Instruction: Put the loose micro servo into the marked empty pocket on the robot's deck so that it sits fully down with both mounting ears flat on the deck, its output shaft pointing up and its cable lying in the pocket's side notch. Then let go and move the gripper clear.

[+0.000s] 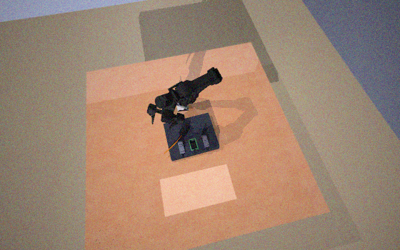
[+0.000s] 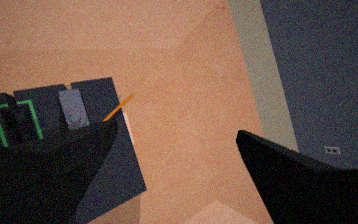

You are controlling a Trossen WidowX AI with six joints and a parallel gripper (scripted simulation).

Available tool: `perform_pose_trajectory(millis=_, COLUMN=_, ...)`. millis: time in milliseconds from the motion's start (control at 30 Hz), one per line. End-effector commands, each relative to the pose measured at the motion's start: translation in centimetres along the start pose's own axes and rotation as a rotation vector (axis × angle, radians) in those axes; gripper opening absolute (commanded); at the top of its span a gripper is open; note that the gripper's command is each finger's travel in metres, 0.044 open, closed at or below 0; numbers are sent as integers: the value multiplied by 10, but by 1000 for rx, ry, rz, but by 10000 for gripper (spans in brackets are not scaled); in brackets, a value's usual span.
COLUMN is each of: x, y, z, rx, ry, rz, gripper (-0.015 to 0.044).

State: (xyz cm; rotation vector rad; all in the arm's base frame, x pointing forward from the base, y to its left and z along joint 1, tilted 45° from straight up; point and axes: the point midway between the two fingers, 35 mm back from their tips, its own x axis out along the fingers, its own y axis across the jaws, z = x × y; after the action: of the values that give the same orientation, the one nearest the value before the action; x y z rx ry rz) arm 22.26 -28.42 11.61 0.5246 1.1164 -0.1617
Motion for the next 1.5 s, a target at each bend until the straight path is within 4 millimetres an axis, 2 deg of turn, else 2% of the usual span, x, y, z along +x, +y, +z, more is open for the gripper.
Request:
perform_pose_trajectory(millis=0, x=11, y=16, z=-12, rx=81, ry=72, rz=65, gripper=440)
perform_pose_trajectory(millis=367, x=32, y=68, z=-45, rx=306, ry=317, rz=210, gripper=440)
perform_pose_trajectory(millis=733, x=37, y=117, z=-75, rx=530, ry=593, rz=285, gripper=440)
perform_pose_trajectory(millis=967, x=37, y=119, z=-78, rx=544, ry=610, rz=287, gripper=440)
perform_pose_trajectory(millis=1200, x=56, y=129, z=-89, rx=544, ry=610, rz=288, gripper=440)
perform_pose_trajectory(millis=1467, x=61, y=131, z=-92, rx=544, ry=610, rz=288, gripper=440)
